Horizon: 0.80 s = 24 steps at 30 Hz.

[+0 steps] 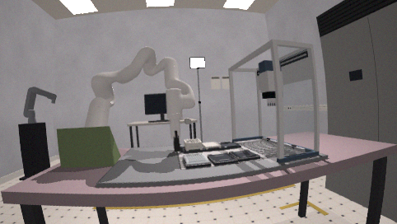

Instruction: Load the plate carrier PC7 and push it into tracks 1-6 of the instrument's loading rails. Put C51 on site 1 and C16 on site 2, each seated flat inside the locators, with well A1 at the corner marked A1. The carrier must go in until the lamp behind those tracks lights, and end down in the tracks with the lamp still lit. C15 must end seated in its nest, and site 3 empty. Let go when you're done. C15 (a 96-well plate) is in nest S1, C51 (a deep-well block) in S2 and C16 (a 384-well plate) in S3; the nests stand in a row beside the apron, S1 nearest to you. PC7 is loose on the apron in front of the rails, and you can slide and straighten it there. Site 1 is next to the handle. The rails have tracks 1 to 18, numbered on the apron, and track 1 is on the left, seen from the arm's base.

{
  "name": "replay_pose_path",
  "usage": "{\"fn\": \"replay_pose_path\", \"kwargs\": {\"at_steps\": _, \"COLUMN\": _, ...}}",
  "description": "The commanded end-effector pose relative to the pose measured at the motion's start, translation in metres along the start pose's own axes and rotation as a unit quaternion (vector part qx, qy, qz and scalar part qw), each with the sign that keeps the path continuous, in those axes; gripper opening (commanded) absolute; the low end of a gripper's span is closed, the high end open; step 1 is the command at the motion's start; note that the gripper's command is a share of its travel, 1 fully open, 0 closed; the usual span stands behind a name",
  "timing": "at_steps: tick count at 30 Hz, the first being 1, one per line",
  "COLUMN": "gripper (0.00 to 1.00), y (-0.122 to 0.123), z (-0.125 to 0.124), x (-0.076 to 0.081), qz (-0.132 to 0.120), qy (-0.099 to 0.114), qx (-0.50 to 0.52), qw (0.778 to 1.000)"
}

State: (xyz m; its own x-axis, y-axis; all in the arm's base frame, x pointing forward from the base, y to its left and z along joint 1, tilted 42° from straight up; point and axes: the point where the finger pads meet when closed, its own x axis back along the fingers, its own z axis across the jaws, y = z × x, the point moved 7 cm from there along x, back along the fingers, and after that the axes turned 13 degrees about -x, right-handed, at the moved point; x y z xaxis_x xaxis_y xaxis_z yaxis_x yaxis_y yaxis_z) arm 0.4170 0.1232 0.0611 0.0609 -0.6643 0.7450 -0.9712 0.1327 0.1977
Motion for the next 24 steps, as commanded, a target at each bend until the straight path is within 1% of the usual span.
{"fn": "replay_pose_path", "kwargs": {"at_steps": 1, "gripper": 0.82, "y": -0.006, "z": -0.001, "x": 0.001, "qz": 0.001, "qy": 0.0, "qx": 0.0, "qw": 1.0}}
{"fn": "replay_pose_path", "kwargs": {"at_steps": 24, "gripper": 0.82, "y": -0.026, "z": -0.006, "x": 0.001, "qz": 0.001, "qy": 0.0, "qx": 0.0, "qw": 1.0}}
